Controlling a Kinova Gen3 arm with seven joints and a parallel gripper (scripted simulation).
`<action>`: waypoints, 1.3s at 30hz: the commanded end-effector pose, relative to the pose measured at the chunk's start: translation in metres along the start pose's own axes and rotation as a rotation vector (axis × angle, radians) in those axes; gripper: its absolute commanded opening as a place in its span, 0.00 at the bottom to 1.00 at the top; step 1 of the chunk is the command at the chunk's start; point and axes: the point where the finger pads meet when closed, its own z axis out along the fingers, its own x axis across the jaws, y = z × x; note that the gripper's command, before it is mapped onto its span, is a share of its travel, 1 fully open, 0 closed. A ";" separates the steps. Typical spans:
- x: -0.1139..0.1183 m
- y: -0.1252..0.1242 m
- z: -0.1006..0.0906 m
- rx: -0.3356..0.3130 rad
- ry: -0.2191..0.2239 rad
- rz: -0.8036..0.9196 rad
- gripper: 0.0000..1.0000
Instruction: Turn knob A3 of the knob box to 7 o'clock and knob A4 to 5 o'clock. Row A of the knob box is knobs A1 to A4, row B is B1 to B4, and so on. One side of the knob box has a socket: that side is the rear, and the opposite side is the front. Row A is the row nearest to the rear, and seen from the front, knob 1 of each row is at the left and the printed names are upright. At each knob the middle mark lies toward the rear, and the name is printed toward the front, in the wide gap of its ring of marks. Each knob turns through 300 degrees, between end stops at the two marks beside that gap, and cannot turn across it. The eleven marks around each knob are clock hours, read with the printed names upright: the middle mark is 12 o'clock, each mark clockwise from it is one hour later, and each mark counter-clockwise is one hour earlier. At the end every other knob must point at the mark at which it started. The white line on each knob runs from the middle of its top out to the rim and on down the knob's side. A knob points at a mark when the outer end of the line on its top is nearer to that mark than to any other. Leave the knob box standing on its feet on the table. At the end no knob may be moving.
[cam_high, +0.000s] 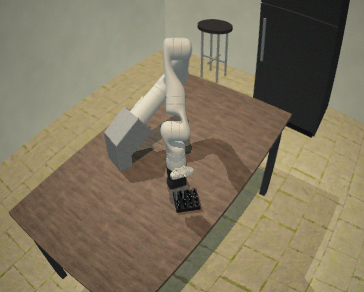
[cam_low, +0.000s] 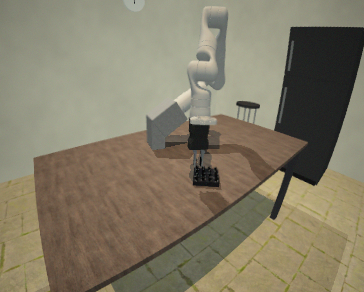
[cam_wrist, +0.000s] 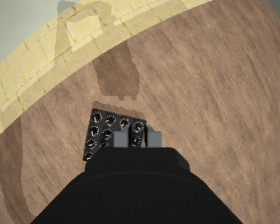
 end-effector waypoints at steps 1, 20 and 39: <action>0.000 -0.001 -0.001 0.002 0.001 0.000 0.46; 0.000 -0.001 -0.001 0.002 0.001 0.000 0.46; 0.000 -0.001 0.010 0.002 0.001 0.000 0.46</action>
